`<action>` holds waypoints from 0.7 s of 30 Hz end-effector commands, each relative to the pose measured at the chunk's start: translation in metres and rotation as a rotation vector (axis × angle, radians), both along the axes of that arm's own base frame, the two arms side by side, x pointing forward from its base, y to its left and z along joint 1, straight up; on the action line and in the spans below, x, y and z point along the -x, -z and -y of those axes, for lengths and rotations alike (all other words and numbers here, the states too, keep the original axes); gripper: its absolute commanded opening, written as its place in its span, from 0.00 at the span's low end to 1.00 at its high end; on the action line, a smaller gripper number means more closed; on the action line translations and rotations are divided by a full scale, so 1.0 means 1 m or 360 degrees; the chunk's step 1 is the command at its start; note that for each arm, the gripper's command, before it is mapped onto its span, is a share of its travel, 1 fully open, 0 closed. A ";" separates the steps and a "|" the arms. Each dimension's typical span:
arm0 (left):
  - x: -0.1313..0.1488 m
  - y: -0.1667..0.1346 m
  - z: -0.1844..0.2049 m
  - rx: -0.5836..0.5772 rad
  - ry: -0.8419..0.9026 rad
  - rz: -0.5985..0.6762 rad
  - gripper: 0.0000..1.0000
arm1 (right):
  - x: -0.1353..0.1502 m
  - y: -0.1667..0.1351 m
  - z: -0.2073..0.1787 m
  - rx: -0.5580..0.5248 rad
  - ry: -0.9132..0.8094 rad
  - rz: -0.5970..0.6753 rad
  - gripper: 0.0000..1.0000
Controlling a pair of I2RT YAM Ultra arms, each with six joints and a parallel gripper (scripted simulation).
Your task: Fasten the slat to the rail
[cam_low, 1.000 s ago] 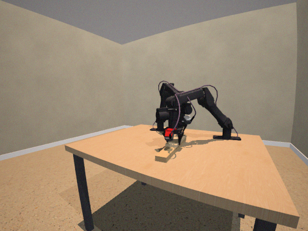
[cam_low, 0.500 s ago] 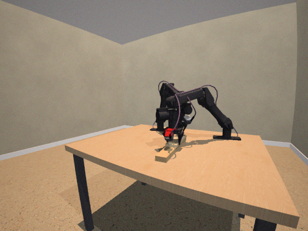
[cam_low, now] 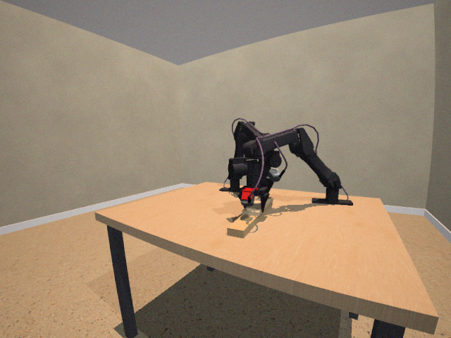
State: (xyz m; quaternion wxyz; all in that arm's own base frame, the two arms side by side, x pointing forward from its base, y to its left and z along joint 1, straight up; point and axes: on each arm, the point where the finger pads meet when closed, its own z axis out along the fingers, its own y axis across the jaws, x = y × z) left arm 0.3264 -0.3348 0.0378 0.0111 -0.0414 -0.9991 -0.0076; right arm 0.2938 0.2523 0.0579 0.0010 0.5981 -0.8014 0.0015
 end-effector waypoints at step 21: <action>-0.001 -0.006 0.001 0.0017 0.0000 0.0017 0.72 | -0.001 -0.004 -0.001 -0.0014 0.0018 0.0016 0.12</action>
